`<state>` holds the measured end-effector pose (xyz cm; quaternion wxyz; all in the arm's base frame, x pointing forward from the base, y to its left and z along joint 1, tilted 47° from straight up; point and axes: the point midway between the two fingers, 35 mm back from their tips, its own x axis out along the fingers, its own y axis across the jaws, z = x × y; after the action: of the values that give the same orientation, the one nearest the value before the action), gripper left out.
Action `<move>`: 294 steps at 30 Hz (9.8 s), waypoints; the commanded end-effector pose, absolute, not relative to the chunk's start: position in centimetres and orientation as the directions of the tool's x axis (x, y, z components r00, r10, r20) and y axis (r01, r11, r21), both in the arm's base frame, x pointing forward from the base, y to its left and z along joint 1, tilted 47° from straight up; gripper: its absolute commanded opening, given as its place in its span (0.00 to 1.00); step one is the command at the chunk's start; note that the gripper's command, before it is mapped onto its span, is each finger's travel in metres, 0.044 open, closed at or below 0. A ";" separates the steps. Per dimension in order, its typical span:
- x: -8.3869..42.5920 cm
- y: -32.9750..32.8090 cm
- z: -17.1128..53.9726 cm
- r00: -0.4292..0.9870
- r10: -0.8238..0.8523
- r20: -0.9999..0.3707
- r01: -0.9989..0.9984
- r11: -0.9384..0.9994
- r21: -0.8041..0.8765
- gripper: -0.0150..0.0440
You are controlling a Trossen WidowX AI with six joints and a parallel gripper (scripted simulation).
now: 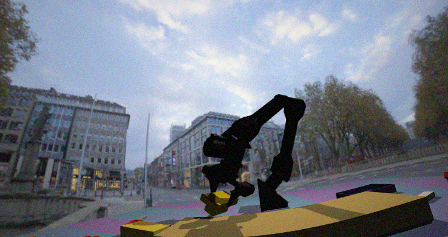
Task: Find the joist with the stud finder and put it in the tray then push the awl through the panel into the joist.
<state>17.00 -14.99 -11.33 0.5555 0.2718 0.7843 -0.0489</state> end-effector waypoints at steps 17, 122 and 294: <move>17.2 -14.8 -11.2 -0.306 0.242 -0.921 0.452 0.888 0.083 0.25; 20.3 -15.4 -3.8 -0.375 0.085 -0.923 0.395 0.916 -0.076 1.00; 16.2 -17.2 -11.8 -0.018 0.582 -0.813 -0.866 0.397 0.304 0.25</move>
<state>16.12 -17.13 -11.93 0.6902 -0.1408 0.4694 0.5324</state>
